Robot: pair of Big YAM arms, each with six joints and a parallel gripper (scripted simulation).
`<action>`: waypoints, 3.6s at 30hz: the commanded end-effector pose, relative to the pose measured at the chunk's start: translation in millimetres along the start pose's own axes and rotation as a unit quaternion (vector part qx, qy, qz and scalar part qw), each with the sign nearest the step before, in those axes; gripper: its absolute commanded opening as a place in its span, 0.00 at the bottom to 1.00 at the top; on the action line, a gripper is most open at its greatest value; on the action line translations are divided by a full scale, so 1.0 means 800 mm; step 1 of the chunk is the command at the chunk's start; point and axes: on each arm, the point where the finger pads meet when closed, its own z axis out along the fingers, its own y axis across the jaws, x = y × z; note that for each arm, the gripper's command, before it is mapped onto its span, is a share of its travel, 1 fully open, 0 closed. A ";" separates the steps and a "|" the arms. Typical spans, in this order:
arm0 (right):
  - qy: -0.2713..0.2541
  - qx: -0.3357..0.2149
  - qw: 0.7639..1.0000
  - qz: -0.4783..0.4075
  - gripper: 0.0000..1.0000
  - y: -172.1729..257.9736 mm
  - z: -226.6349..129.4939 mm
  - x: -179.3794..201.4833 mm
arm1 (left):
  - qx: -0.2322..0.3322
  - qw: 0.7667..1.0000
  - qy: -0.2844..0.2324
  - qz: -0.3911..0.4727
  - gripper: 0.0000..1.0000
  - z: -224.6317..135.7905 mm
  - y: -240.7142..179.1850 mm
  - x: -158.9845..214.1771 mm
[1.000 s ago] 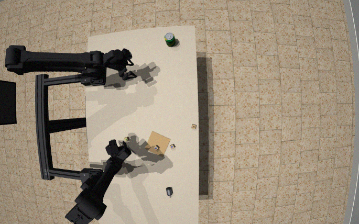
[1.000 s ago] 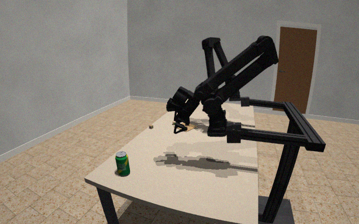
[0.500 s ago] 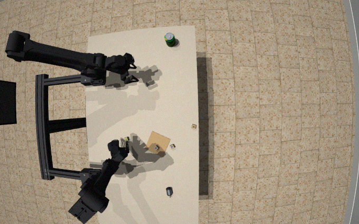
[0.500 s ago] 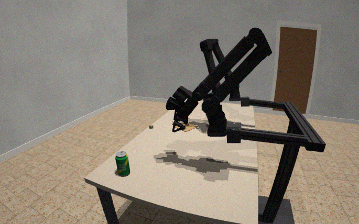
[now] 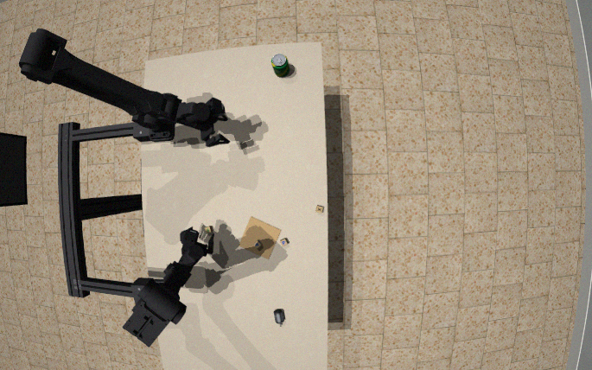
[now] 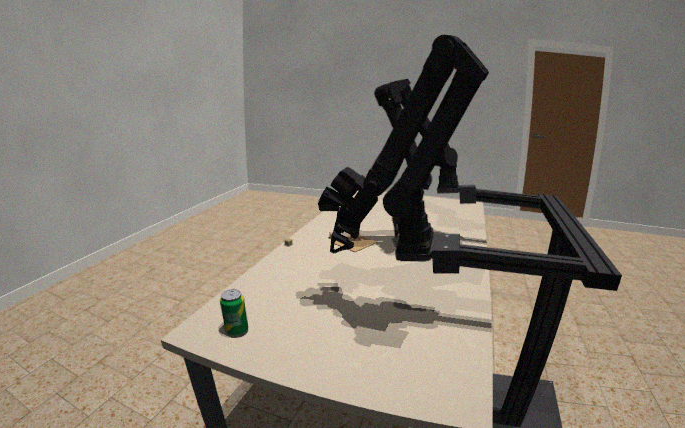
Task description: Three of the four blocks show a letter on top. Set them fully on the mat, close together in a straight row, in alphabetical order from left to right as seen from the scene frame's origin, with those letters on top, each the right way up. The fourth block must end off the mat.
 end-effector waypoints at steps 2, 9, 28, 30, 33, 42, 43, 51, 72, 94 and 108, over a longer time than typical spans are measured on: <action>-0.018 0.049 0.997 0.060 1.00 0.006 0.001 0.009 | 0.024 0.999 -0.027 0.024 1.00 0.026 -0.037 -0.020; -0.026 0.078 0.994 0.072 1.00 0.000 0.004 0.008 | 0.034 0.998 -0.026 0.056 1.00 0.042 -0.060 -0.014; -0.067 0.130 0.982 0.118 1.00 -0.044 0.001 -0.016 | 0.086 0.978 -0.034 0.189 1.00 0.120 -0.176 0.005; -0.080 0.141 0.978 0.130 1.00 -0.060 0.001 -0.025 | 0.095 0.973 -0.038 0.205 1.00 0.133 -0.193 0.009; -0.095 0.160 0.971 0.148 1.00 -0.085 -0.003 -0.032 | 0.110 0.965 -0.046 0.233 1.00 0.154 -0.222 0.016; -0.134 0.221 0.943 0.210 1.00 -0.165 -0.025 -0.042 | 0.158 0.930 -0.073 0.323 1.00 0.217 -0.312 0.045; -0.142 0.234 0.936 0.221 1.00 -0.182 -0.032 -0.043 | 0.170 0.918 -0.082 0.348 1.00 0.234 -0.335 0.053; -0.178 0.299 0.899 0.268 1.00 -0.261 -0.069 -0.038 | 0.216 0.864 -0.100 0.444 1.00 0.305 -0.435 0.085; -0.167 0.297 0.902 0.266 1.00 -0.254 -0.068 -0.029 | 0.184 0.885 -0.136 0.406 1.00 0.366 -0.426 -0.040; -0.161 0.285 0.869 0.370 0.49 -0.256 -0.059 -0.039 | 0.150 0.894 -0.153 0.393 1.00 0.383 -0.359 -0.123; -0.100 0.296 0.795 0.520 0.49 -0.266 -0.044 -0.036 | 0.266 0.836 -0.143 0.459 1.00 0.317 -0.345 -0.085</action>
